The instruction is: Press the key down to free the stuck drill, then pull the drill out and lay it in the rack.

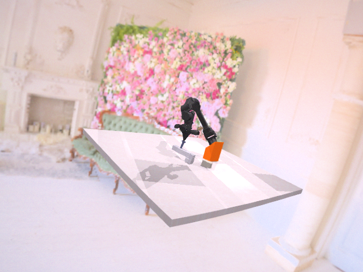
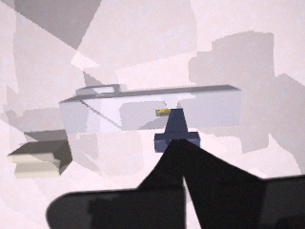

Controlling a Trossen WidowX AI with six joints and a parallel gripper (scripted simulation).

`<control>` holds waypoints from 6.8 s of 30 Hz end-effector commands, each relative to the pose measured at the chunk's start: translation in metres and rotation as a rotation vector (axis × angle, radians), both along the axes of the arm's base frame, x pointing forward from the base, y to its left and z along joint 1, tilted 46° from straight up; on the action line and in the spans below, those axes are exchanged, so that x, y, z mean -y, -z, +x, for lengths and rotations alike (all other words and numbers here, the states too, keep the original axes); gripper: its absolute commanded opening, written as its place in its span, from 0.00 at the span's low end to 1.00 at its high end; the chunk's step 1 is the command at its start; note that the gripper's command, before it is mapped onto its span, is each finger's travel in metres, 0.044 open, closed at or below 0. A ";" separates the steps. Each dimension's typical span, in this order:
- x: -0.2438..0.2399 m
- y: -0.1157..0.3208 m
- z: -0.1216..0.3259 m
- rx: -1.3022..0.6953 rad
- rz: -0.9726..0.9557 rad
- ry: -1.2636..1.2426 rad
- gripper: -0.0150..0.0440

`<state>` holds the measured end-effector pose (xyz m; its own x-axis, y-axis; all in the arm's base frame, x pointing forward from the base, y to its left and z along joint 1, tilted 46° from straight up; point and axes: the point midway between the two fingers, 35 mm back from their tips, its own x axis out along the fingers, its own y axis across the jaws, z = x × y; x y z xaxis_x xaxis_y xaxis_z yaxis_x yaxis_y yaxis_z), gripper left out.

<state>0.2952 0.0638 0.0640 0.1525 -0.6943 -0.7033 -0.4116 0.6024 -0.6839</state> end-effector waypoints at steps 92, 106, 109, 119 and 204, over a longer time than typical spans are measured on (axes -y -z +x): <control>0.024 0.017 0.004 -0.004 -0.007 0.006 0.34; -0.033 0.009 -0.002 -0.191 -0.044 -0.203 0.97; -0.041 0.051 -0.008 -0.427 -0.094 -0.437 1.00; -0.044 0.156 -0.047 -1.080 -0.233 -1.084 1.00; -0.010 0.191 -0.040 -1.097 -0.238 -1.098 0.25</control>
<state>0.2567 0.0707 -0.1236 0.1477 -0.6994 -0.6993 -0.8987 -0.3901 0.2003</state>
